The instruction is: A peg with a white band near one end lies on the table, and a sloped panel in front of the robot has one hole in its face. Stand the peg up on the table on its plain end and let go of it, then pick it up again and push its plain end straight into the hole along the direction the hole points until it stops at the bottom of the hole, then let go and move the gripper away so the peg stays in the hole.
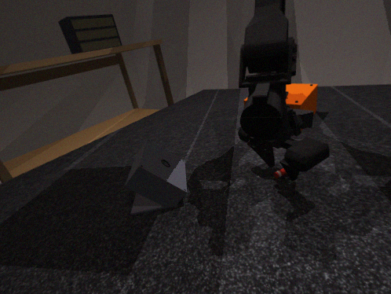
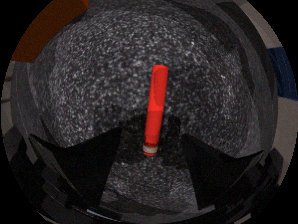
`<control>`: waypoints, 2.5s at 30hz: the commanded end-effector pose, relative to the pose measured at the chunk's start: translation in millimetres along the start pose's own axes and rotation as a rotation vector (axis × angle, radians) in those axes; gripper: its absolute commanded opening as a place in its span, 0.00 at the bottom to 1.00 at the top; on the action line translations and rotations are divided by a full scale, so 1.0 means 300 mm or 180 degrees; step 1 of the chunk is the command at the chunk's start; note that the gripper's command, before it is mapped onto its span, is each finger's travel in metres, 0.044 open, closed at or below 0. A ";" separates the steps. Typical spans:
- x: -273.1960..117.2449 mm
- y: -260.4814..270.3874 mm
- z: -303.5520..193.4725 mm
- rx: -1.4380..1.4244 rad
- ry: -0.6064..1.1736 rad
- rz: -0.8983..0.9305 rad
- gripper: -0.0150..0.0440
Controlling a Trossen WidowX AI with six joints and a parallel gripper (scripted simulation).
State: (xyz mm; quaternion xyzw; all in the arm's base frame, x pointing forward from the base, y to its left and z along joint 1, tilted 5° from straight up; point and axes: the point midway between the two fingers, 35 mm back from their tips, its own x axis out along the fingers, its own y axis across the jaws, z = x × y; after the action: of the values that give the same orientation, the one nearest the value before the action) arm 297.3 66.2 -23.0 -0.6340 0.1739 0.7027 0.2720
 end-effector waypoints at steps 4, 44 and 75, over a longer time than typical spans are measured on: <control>0.003 0.003 0.000 0.0006 0.0009 0.0011 0.47; -0.024 0.001 0.025 0.0000 0.0431 0.0005 0.34; -0.063 0.000 0.081 -0.0001 0.1280 0.0004 0.34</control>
State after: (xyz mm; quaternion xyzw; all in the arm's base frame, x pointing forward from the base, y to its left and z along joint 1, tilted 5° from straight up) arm 281.1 77.6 -2.1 -0.7543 0.2195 0.5735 0.2323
